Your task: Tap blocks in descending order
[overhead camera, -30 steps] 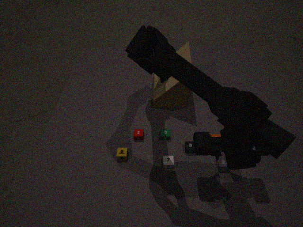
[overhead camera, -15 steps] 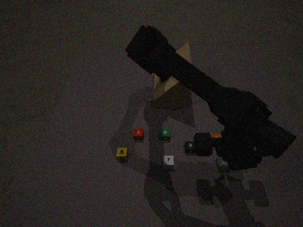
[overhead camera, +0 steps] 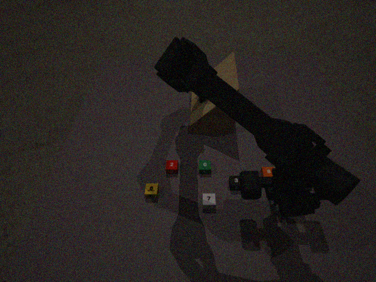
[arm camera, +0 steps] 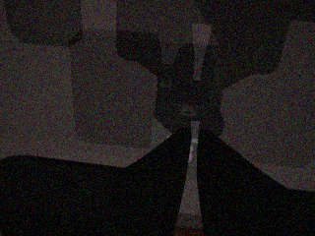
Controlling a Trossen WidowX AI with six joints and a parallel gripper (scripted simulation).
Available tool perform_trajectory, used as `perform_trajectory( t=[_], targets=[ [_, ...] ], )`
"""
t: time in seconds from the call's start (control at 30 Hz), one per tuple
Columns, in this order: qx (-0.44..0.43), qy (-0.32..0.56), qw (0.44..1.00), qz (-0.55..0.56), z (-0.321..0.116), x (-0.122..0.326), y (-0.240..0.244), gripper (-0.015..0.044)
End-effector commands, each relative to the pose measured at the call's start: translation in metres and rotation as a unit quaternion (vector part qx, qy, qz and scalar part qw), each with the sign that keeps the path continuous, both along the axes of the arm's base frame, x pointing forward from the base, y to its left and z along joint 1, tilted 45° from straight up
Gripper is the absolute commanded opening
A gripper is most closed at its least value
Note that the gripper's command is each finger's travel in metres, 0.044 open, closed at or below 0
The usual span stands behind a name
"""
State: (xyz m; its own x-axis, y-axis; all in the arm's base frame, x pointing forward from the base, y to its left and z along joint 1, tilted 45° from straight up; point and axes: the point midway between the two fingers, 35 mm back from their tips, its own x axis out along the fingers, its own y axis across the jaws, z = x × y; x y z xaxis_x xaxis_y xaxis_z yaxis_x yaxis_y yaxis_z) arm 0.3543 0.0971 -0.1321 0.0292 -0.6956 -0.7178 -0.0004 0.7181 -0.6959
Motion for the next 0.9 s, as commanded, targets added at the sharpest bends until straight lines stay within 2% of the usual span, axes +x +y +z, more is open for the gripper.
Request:
perform_trajectory(
  t=[0.0, 0.2, 0.3, 0.47, 0.67, 0.87],
  targets=[
    [-0.005, 0.007, 1.0, 0.0, -0.004, -0.004, -0.005, 0.002],
    [-0.005, 0.007, 1.0, 0.0, -0.004, -0.004, -0.005, 0.002],
    [-0.004, 0.006, 1.0, 0.0, 0.015, -0.004, 0.014, 0.002],
    [-0.004, 0.007, 1.0, 0.0, 0.019, -0.004, 0.018, 0.002],
    [-0.003, 0.008, 1.0, 0.0, 0.072, -0.006, 0.072, 0.002],
    [-0.003, 0.008, 1.0, 0.0, 0.074, -0.019, 0.076, 0.002]
  ],
)
